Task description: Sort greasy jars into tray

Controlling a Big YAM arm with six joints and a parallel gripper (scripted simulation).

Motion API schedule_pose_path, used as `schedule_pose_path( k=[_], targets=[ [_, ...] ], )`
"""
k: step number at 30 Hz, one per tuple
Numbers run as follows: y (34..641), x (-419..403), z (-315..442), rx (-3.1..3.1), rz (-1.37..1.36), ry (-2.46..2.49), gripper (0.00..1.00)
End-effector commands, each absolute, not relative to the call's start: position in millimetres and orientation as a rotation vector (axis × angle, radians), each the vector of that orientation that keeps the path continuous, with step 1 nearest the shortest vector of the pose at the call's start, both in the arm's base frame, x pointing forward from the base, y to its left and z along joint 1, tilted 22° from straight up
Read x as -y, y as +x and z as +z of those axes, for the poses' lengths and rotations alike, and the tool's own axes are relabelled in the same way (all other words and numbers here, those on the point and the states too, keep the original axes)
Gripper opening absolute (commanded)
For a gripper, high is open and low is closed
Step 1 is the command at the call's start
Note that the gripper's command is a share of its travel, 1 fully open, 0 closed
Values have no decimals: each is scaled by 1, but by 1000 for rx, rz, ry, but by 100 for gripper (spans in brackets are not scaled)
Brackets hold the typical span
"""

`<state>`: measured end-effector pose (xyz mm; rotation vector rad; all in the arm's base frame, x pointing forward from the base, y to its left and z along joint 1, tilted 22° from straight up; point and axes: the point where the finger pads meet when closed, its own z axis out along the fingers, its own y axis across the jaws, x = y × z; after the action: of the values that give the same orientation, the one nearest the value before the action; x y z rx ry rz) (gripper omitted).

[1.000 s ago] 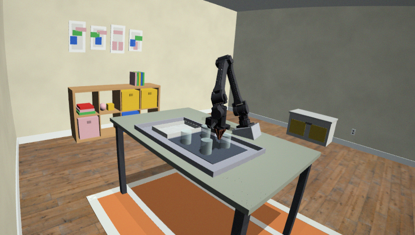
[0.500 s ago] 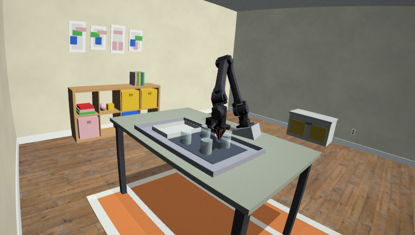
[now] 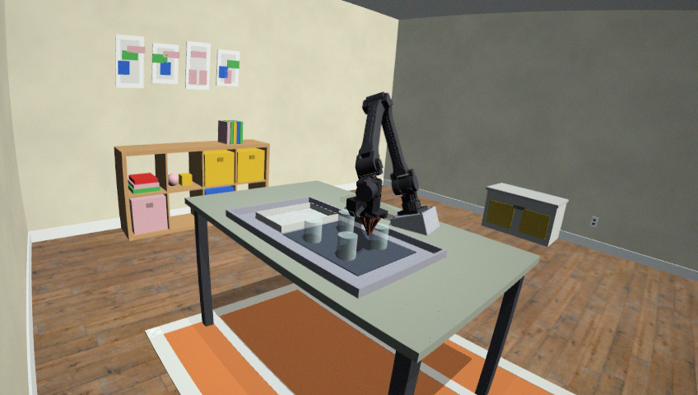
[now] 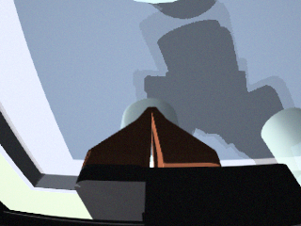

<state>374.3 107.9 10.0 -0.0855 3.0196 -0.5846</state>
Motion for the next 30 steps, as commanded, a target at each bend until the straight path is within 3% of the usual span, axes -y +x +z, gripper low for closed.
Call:
schedule_pose_path(
  k=[1, 30],
  targets=[
    [380, -109, 17, -2993, -564, -83, 0],
    [377, -109, 17, -2993, -564, -83, 0]
  ],
)
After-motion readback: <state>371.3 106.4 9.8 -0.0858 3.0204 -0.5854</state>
